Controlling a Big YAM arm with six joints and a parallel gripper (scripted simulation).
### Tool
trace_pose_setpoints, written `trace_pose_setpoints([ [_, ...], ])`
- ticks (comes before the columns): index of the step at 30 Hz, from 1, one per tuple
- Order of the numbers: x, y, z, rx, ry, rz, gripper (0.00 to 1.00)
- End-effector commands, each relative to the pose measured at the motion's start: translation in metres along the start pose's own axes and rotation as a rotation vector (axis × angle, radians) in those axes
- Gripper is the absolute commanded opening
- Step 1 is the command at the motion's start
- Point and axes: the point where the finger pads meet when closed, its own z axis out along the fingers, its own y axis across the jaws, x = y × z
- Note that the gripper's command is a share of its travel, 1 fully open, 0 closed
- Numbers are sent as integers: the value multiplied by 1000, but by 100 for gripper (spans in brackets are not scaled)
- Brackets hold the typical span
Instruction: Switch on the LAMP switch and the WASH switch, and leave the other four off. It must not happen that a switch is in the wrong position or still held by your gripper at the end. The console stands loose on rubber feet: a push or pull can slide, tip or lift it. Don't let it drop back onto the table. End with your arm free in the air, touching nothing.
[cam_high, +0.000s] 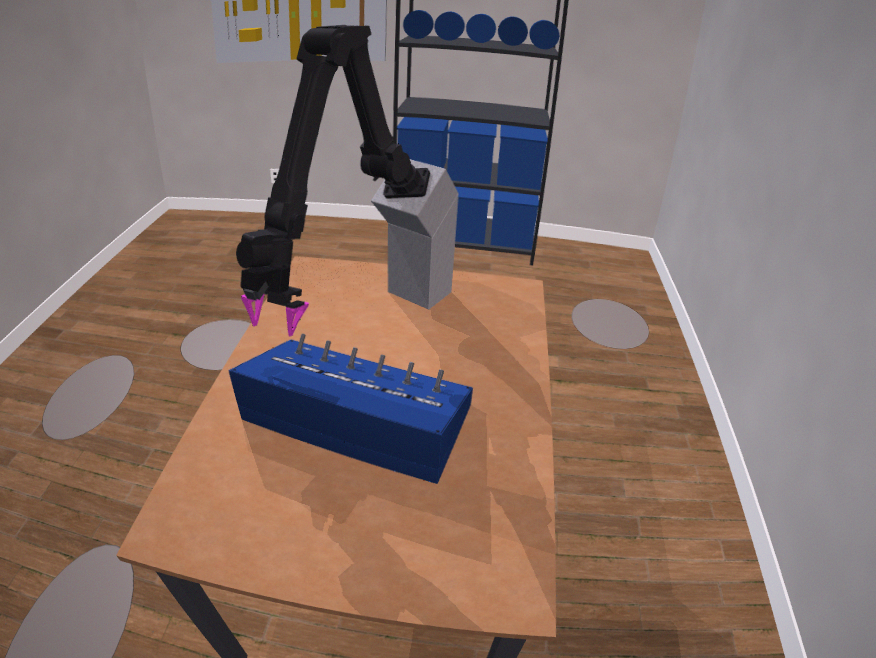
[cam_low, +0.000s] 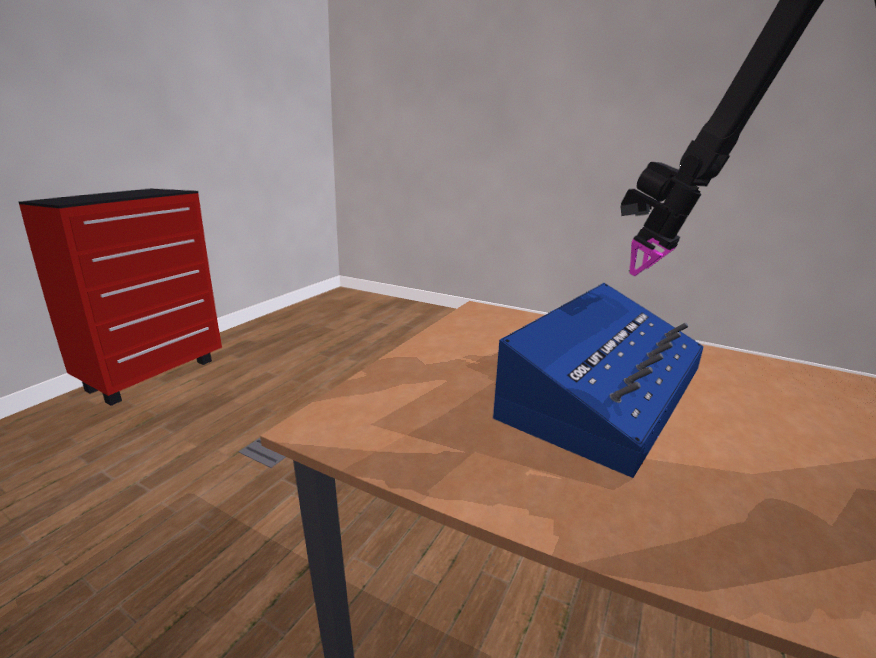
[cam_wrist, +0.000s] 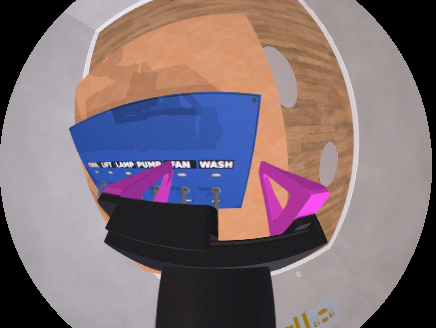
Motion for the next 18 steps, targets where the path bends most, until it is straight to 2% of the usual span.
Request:
trace_pose_setpoints([
  [1, -26, -5, -3, 4, -37, -18, 100],
  [15, -26, -5, -3, 4, -37, -18, 100],
  [16, -26, -5, -3, 4, -37, -18, 0],
  [18, -30, -6, -8, 7, -49, -19, 0],
])
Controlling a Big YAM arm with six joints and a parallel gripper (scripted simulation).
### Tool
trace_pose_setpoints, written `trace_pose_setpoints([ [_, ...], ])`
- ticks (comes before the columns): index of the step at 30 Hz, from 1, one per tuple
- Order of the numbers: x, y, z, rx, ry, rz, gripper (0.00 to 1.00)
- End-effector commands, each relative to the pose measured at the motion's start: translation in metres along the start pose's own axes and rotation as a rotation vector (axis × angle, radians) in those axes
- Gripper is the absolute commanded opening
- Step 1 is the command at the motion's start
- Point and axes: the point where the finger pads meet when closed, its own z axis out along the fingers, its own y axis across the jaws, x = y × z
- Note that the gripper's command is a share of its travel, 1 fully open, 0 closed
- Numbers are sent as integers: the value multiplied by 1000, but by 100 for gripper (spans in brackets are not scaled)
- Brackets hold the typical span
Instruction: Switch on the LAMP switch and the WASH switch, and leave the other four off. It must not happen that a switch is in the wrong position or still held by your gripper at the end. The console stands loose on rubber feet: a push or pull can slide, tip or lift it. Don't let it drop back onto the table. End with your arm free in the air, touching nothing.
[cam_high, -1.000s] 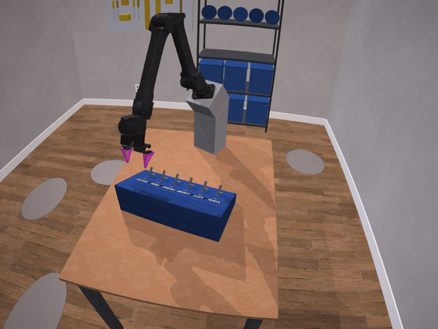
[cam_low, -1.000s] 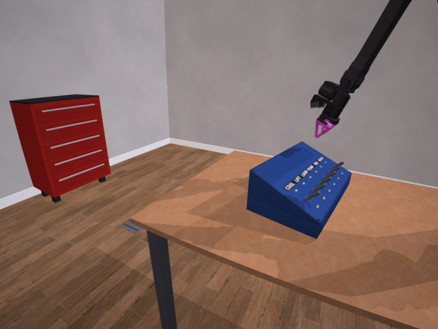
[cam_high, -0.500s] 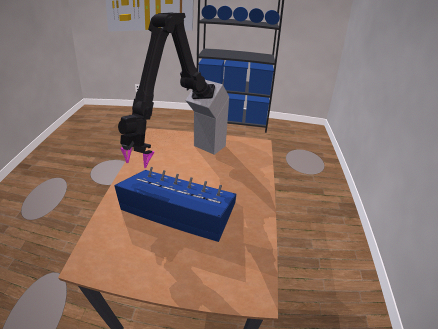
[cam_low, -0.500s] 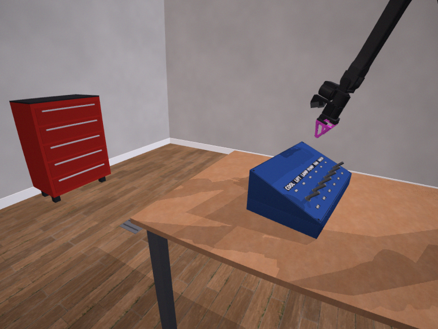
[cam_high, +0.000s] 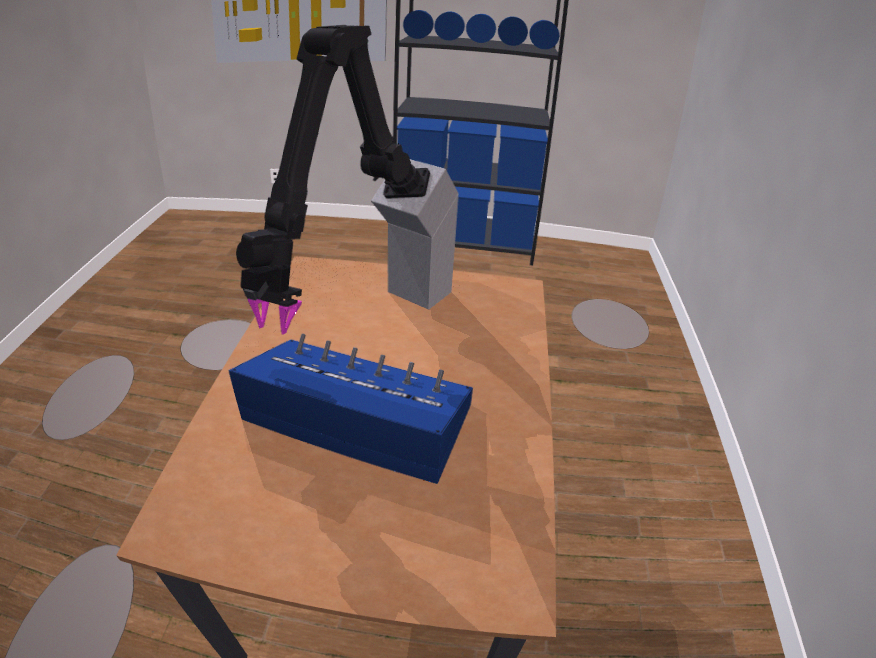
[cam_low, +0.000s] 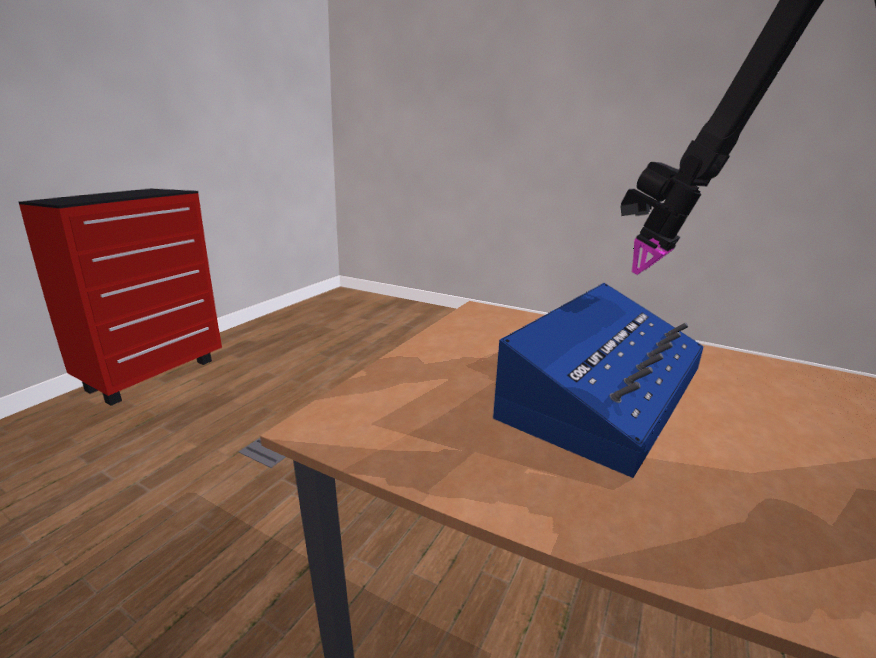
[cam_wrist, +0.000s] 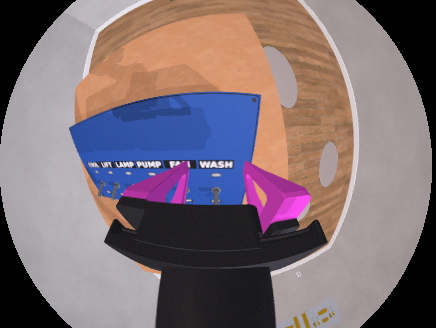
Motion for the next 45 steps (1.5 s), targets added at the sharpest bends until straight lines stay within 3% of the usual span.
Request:
trace_pose_setpoints([
  [1, -35, -7, -13, 11, -62, -19, 0],
  [5, -31, -7, -16, 11, -55, -18, 0],
  [7, -12, -4, -19, 6, -25, -14, 0],
  [20, -10, -6, -69, 11, -24, -11, 0],
  [26, -10, -6, -77, 11, -24, -11, 0],
  [45, -5, -4, -74, 4, -6, -11, 0],
])
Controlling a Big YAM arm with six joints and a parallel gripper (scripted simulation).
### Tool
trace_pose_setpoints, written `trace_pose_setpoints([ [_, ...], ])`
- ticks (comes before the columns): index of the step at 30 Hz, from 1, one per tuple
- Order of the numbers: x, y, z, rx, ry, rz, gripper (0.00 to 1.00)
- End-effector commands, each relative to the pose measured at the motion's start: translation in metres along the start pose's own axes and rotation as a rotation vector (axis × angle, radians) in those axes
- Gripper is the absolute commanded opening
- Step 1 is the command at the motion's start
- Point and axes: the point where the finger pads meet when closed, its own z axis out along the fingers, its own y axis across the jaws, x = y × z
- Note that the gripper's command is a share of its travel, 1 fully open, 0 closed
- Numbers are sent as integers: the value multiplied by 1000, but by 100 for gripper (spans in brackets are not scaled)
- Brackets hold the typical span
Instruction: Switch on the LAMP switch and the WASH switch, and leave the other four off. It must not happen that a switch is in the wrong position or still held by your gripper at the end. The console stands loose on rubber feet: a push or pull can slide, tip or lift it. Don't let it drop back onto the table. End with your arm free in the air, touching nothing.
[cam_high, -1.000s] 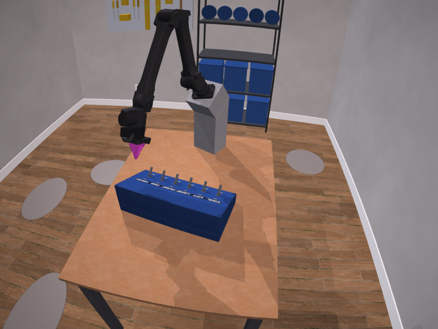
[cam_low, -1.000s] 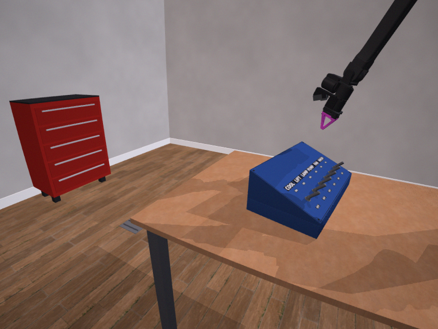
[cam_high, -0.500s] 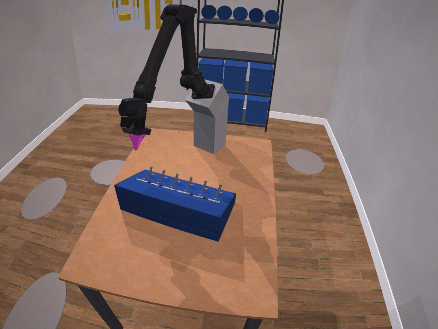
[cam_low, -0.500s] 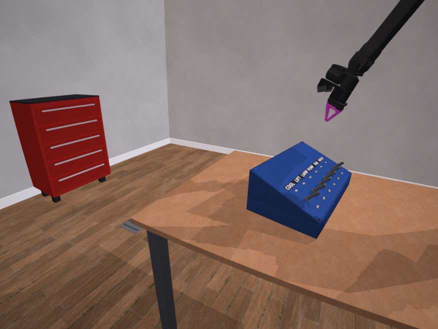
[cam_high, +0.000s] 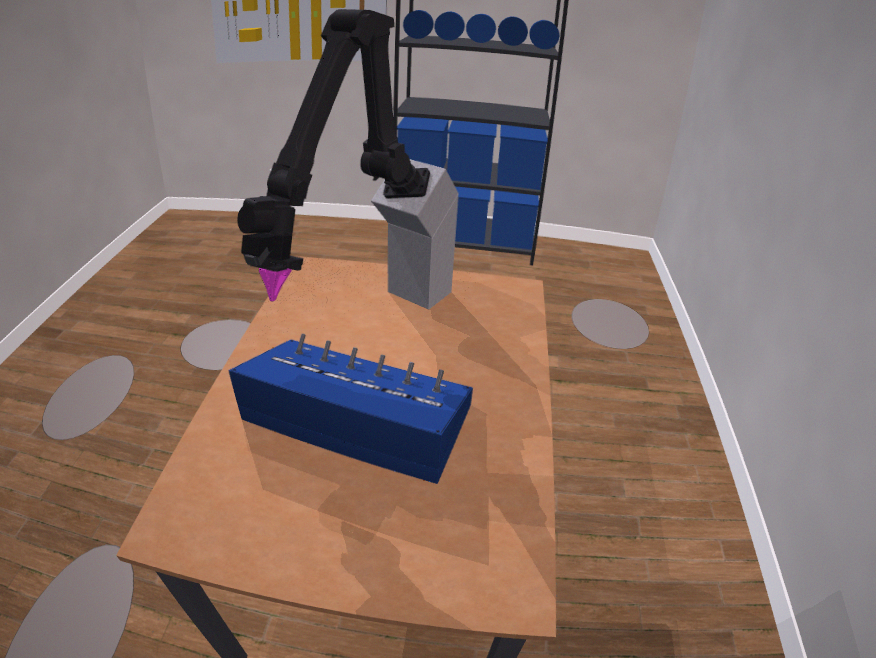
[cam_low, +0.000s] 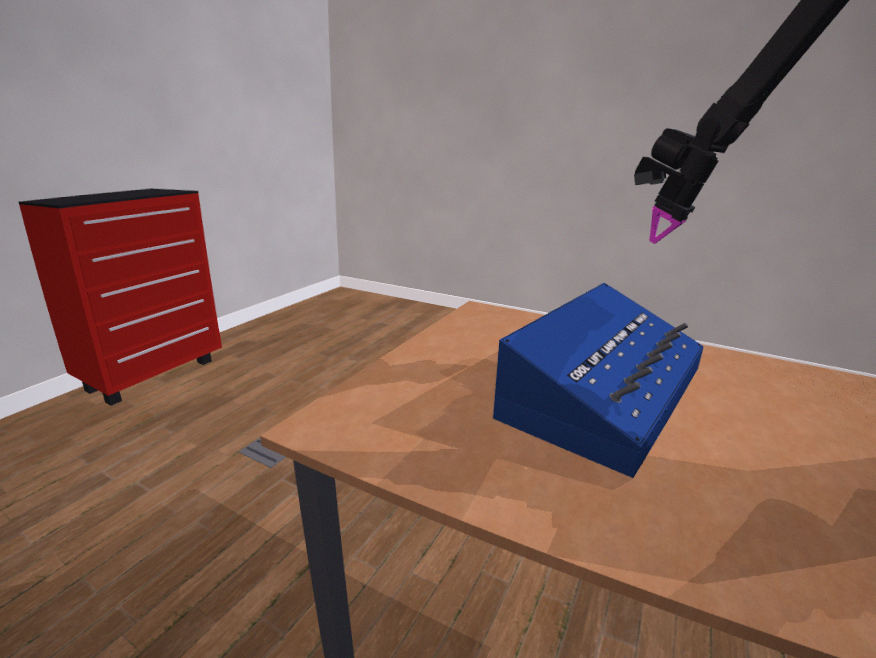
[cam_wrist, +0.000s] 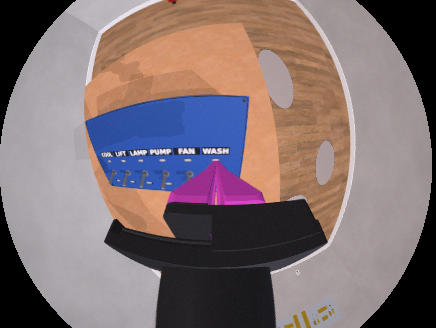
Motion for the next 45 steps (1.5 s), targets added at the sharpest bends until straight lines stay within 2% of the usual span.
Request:
trace_pose_setpoints([
  [1, 3, -3, -3, 3, 5, -8, 0],
  [20, 3, -3, -3, 3, 5, -8, 0],
  [22, 2, -6, 0, 10, -15, -9, 0],
  [24, 26, -8, 7, 7, -3, -8, 0],
  [26, 65, -11, 12, 7, -1, -9, 0],
  [28, 65, -11, 12, 7, -1, -9, 0],
  [32, 157, -9, 7, 7, 2, -9, 0],
  [34, 185, -5, 1, 7, 2, -8, 0],
  [37, 186, -6, -6, 17, -24, -16, 0],
  [38, 172, -2, -3, 5, -47, -33, 0],
  [45, 177, -4, -1, 7, -34, -27, 0],
])
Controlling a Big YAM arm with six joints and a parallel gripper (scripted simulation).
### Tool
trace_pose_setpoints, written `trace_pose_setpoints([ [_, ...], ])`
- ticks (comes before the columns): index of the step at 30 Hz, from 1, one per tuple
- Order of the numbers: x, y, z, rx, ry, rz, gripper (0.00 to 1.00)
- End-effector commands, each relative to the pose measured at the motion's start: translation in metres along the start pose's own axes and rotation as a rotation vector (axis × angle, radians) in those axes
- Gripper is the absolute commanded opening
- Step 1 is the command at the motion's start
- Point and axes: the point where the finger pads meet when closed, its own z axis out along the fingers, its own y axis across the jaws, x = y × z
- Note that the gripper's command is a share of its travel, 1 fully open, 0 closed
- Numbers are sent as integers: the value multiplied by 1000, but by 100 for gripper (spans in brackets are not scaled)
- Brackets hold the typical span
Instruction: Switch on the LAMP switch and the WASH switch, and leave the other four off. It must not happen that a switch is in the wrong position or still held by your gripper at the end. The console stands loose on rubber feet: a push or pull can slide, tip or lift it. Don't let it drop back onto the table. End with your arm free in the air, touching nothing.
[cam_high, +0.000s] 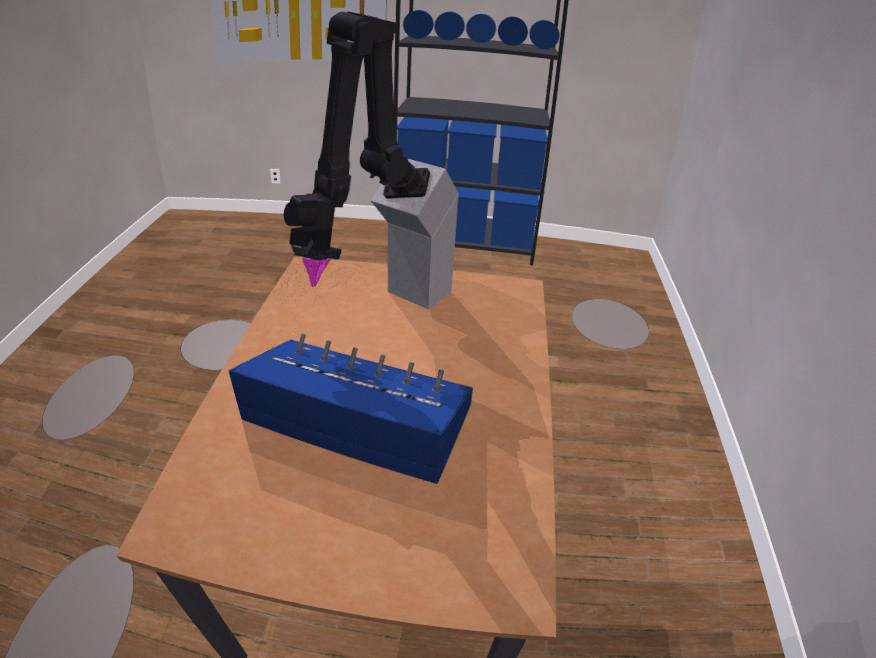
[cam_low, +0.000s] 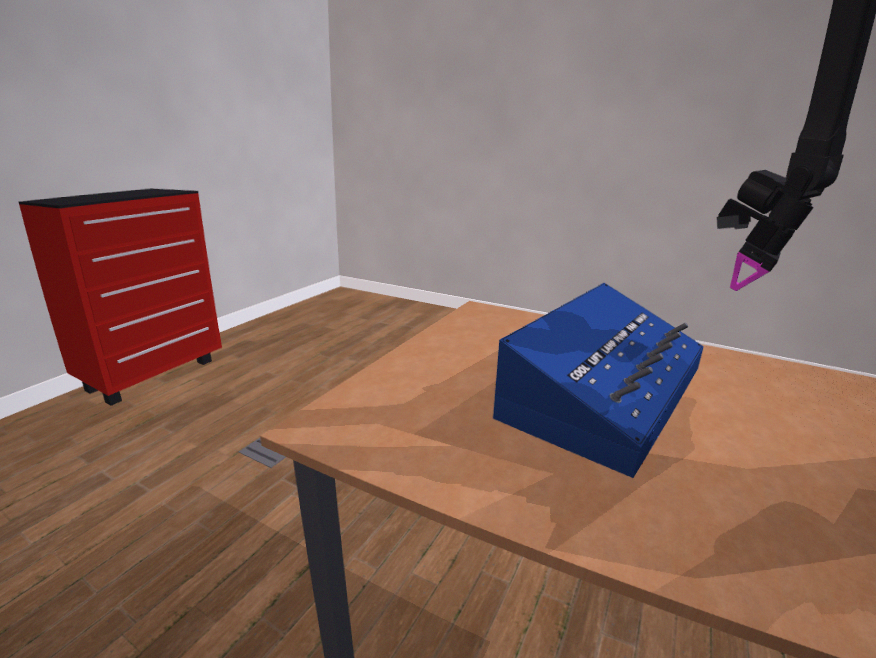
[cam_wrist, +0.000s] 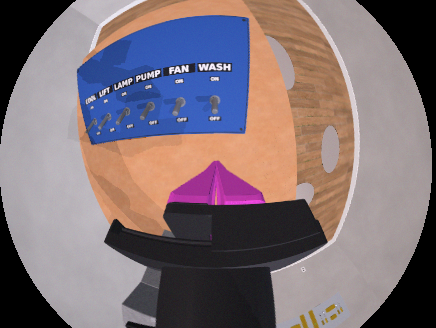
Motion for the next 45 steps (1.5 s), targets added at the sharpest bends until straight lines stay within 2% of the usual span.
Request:
trace_pose_setpoints([
  [1, 0, 3, -1, -6, -10, -23, 0],
  [34, 0, 4, 2, -9, -10, -23, 0],
  [35, -10, 2, -1, 0, -36, -31, 0],
  [37, -4, 3, 5, -7, -15, -22, 0],
  [45, -7, 2, 17, -3, -20, -7, 0],
])
